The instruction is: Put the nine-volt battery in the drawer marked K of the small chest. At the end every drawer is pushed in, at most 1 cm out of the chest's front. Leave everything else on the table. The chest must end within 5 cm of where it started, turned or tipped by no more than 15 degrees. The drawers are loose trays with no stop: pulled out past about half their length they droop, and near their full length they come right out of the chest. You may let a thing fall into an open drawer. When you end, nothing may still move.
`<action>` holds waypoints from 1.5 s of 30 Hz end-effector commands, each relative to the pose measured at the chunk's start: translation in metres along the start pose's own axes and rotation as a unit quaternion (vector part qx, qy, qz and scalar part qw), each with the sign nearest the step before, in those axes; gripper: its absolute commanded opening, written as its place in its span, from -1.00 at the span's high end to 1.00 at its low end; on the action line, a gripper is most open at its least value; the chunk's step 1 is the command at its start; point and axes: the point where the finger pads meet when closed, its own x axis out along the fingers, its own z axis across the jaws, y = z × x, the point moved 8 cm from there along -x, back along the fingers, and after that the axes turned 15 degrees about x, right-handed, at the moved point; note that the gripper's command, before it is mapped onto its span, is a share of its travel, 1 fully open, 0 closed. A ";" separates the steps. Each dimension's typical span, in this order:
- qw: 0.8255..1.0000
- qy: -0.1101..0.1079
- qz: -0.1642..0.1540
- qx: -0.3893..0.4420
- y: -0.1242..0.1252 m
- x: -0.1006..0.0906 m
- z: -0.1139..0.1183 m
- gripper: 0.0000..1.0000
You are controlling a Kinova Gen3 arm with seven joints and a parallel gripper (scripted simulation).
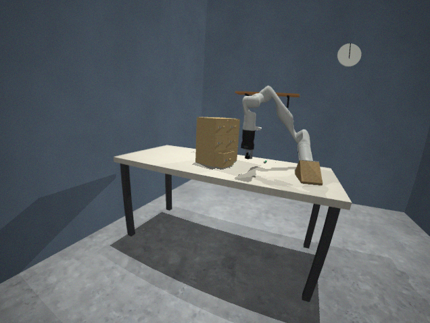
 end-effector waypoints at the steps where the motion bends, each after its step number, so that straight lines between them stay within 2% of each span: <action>1: 1.000 -0.002 0.000 -0.018 0.001 -0.001 -0.003 -0.02; 13: 0.993 -0.002 -0.001 -0.117 0.005 -0.001 -0.013 -0.02; 27: 0.967 -0.002 -0.001 -0.256 0.011 0.000 -0.027 -0.02; 29: 0.967 -0.002 -0.001 -0.256 0.011 0.000 -0.027 -0.02; 45: 0.919 -0.002 -0.001 -0.395 0.017 0.000 -0.041 -0.02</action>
